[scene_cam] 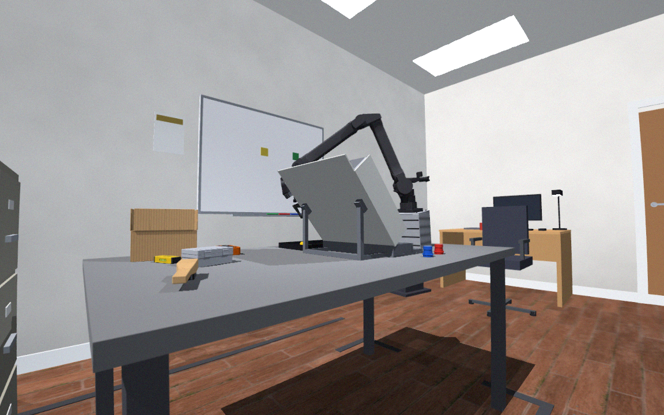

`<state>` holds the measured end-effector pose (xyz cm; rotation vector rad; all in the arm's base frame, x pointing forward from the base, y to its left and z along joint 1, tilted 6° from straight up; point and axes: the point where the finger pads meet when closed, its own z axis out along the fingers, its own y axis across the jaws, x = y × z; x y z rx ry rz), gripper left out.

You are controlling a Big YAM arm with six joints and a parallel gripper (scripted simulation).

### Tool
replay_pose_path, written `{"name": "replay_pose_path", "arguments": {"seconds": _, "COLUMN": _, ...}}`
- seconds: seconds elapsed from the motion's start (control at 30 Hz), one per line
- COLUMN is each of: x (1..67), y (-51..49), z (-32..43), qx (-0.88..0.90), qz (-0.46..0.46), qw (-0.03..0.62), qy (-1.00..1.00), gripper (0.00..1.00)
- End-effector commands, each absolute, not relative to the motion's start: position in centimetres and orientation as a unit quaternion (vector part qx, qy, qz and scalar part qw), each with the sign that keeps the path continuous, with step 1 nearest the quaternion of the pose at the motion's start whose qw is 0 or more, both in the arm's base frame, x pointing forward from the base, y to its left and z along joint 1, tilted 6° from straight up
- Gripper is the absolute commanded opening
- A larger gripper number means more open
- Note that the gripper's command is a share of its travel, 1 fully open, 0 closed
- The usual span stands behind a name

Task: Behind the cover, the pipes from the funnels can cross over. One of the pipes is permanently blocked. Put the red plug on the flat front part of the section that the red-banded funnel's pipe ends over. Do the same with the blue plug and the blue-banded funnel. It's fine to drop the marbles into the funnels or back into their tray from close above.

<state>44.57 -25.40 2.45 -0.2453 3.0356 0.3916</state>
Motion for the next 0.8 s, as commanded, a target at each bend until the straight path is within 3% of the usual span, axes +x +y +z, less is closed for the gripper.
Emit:
{"name": "replay_pose_path", "arguments": {"seconds": 0.0, "x": 46.16, "y": -27.32, "z": 3.03, "qx": -0.082, "qz": 0.123, "qw": 0.042, "qy": 0.988, "gripper": 0.8}}
{"name": "replay_pose_path", "arguments": {"seconds": 0.77, "x": 46.18, "y": -27.44, "z": 3.11, "qx": -0.088, "qz": 0.114, "qw": 0.053, "qy": 0.988, "gripper": 0.8}}
